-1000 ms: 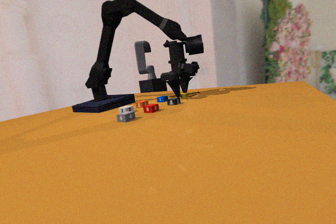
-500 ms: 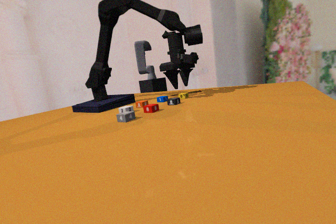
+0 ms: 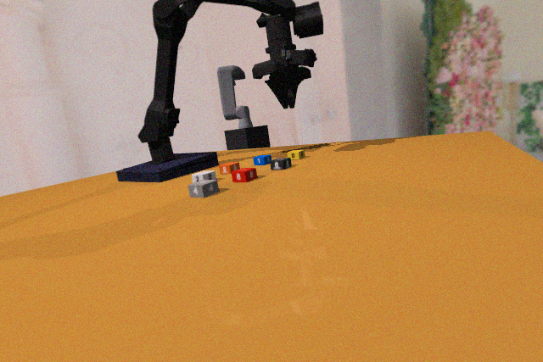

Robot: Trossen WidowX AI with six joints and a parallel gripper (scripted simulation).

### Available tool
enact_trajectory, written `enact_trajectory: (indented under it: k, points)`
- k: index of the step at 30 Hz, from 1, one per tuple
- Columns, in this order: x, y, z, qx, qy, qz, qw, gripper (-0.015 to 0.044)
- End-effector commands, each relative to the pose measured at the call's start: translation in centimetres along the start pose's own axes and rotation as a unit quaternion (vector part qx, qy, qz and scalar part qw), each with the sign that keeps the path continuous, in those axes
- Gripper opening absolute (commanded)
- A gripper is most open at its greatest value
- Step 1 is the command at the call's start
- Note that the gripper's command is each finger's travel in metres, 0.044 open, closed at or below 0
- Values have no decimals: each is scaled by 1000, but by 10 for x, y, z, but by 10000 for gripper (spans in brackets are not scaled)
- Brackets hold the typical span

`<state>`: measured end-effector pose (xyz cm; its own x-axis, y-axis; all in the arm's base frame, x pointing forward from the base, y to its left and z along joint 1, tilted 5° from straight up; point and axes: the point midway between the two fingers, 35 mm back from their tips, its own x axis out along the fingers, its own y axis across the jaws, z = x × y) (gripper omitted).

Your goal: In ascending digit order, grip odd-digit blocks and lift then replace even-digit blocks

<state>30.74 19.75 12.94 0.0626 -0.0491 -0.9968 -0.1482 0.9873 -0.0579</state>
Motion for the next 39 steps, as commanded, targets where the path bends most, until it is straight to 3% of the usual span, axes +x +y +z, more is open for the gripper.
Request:
enact_trajectory:
  k: [1,7,15,21,28,32,39]
  points:
    - [-1,-1,-1,1,5,-4,1000,120]
    - [-1,-2,-2,1,5,-4,1000,120]
    - [-1,-58,-53,1,7,-7,1000,120]
    - [-1,-59,-54,1,7,-7,1000,120]
    - [77,-60,-55,1,7,-7,1000,304]
    - [80,-60,-55,1,7,-7,1000,400]
    - [87,-60,-55,1,7,-7,1000,400]
